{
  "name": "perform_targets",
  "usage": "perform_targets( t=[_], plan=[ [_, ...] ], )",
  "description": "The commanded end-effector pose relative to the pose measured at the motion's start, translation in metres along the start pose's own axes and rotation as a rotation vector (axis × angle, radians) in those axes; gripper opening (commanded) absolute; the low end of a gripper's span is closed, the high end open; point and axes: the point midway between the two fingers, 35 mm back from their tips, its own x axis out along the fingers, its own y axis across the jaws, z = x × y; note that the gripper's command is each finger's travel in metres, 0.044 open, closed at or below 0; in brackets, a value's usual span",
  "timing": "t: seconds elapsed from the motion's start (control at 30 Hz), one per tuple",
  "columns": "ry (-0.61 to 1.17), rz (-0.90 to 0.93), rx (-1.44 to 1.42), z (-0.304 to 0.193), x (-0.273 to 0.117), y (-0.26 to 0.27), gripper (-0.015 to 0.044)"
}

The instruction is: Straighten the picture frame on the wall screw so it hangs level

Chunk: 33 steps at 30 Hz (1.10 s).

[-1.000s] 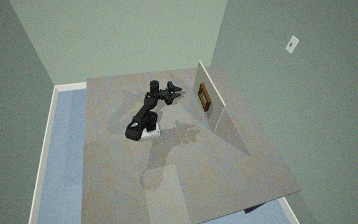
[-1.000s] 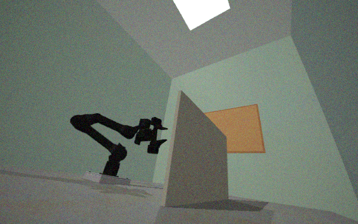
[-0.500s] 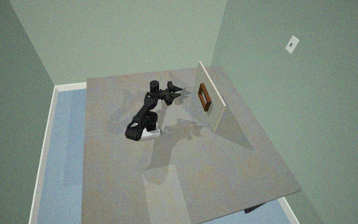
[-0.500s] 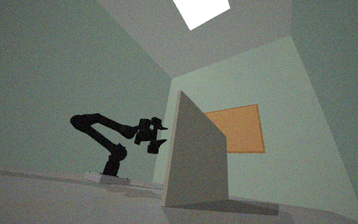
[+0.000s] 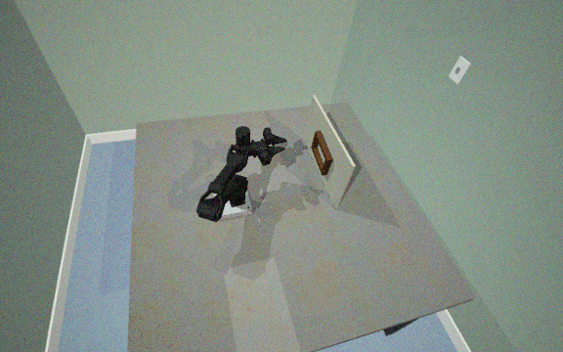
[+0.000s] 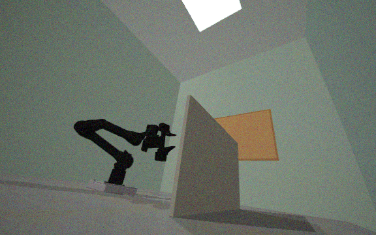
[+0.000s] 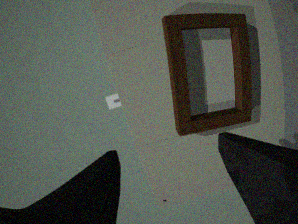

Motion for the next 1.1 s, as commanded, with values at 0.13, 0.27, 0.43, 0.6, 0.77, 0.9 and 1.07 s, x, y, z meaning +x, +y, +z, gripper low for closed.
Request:
perform_targets(
  t=[0.13,0.27,0.43,0.6,0.77,0.9,1.07],
  plan=[
    [-0.001,0.002,0.002,-0.003,0.024,-0.013,0.0260],
    [-0.002,0.004,0.003,0.005,0.051,-0.029,0.0260],
    [-0.003,0.006,0.003,0.014,0.065,-0.038,0.0260],
    [-0.003,0.006,0.003,0.014,0.065,-0.038,0.0260],
    [-0.003,0.006,0.004,0.007,0.065,-0.039,0.0260],
    [-0.003,0.006,0.004,0.007,0.065,-0.039,0.0260],
    [-0.003,0.007,0.004,0.006,0.072,-0.038,0.0260]
  ],
)
